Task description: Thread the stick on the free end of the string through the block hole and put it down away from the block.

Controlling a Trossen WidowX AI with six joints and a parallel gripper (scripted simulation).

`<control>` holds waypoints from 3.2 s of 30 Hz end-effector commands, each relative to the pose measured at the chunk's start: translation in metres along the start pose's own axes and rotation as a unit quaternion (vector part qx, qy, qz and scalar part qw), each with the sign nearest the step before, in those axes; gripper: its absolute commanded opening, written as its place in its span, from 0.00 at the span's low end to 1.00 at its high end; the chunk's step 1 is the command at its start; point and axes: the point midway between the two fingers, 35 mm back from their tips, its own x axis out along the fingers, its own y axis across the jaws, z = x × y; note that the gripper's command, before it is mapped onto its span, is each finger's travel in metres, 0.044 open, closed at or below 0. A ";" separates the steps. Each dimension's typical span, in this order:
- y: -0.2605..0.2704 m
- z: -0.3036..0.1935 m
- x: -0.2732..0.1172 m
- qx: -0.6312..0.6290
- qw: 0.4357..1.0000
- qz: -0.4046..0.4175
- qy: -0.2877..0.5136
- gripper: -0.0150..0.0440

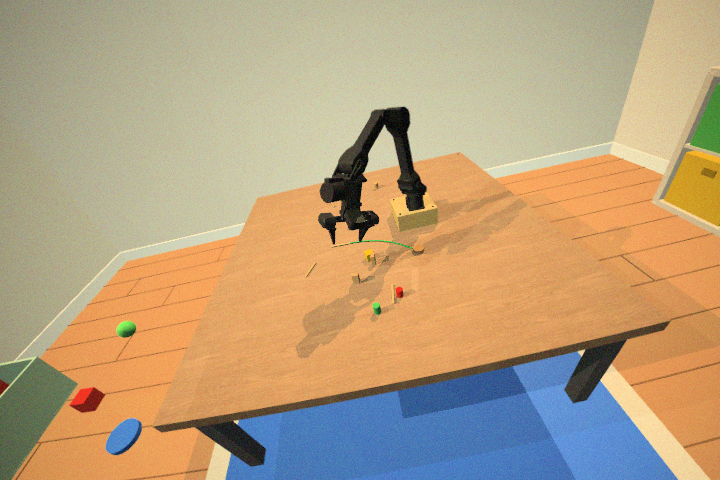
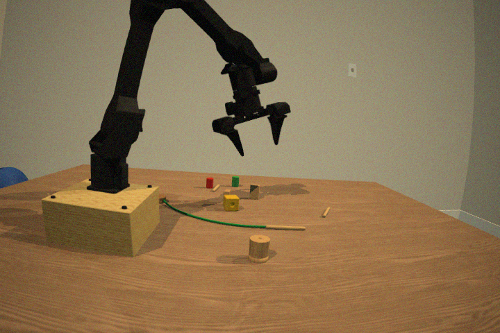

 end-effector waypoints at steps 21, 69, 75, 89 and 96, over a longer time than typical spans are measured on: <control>0.076 -0.039 0.049 -0.164 0.972 0.169 -0.009 0.82; 0.075 -0.039 0.049 -0.164 0.972 0.169 -0.009 0.66; 0.117 -0.008 0.036 -0.025 0.985 0.171 0.012 0.39; 0.143 0.004 0.032 0.053 0.983 0.172 0.024 0.25; 0.146 0.004 0.043 0.053 0.983 0.172 0.024 0.25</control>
